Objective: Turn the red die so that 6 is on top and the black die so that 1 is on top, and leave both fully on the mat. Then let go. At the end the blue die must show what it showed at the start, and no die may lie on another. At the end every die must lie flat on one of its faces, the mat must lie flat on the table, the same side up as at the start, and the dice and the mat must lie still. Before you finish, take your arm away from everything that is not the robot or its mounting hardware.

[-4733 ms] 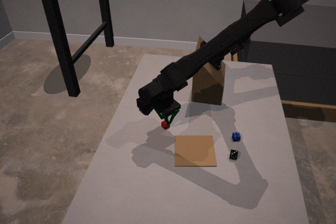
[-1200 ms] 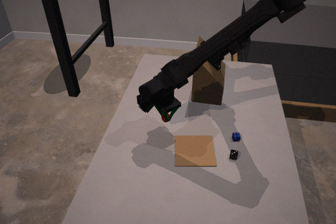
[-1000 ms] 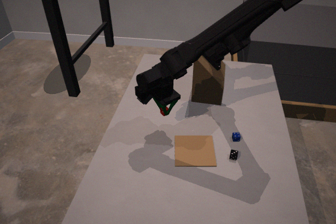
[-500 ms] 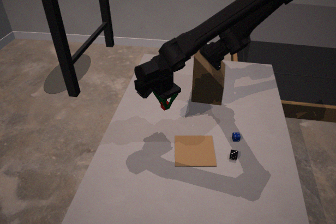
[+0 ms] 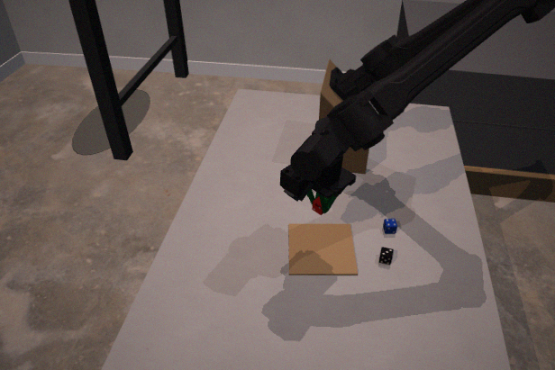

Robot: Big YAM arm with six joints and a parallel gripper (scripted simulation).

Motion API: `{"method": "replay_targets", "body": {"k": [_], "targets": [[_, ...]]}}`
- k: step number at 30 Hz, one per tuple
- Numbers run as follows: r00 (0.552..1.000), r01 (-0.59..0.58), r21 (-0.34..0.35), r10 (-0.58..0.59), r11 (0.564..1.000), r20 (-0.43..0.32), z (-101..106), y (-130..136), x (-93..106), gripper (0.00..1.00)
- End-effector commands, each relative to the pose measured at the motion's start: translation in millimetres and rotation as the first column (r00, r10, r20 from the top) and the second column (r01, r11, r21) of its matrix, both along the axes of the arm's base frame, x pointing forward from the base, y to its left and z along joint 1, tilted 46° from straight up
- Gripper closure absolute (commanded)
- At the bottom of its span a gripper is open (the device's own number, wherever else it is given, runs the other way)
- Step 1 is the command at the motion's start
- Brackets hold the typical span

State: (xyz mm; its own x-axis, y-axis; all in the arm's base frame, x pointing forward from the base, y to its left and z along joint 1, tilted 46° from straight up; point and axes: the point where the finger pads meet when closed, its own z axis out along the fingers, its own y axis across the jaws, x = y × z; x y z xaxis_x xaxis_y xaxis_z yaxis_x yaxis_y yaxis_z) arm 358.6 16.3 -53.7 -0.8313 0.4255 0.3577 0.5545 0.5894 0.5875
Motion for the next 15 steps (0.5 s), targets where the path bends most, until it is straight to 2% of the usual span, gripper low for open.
{"method": "replay_targets", "body": {"k": [1,2,4,6,10,12,13,14,15], "targets": [[0.997,0.075,-0.030,-0.076,0.997,-0.023,37,17,36.9,0.80],[0.998,0.067,-0.020,-0.068,0.998,-0.013,58,40,44.4,0.80],[0.998,0.059,-0.015,-0.059,0.998,-0.001,77,61,49.6,0.80],[0.999,0.041,0.008,-0.041,0.999,0.016,103,94,49.9,0.80],[0.999,0.021,0.036,-0.022,0.999,0.037,148,141,51.4,0.80],[0.999,0.015,0.043,-0.016,0.999,0.032,155,152,46.4,0.80],[1.000,0.015,0.041,-0.015,0.999,0.002,146,152,33.5,0.80],[0.999,0.050,0.040,-0.050,0.998,0.000,146,138,39.0,0.80],[0.998,0.051,0.036,-0.050,0.998,-0.027,134,138,38.1,0.80]]}}
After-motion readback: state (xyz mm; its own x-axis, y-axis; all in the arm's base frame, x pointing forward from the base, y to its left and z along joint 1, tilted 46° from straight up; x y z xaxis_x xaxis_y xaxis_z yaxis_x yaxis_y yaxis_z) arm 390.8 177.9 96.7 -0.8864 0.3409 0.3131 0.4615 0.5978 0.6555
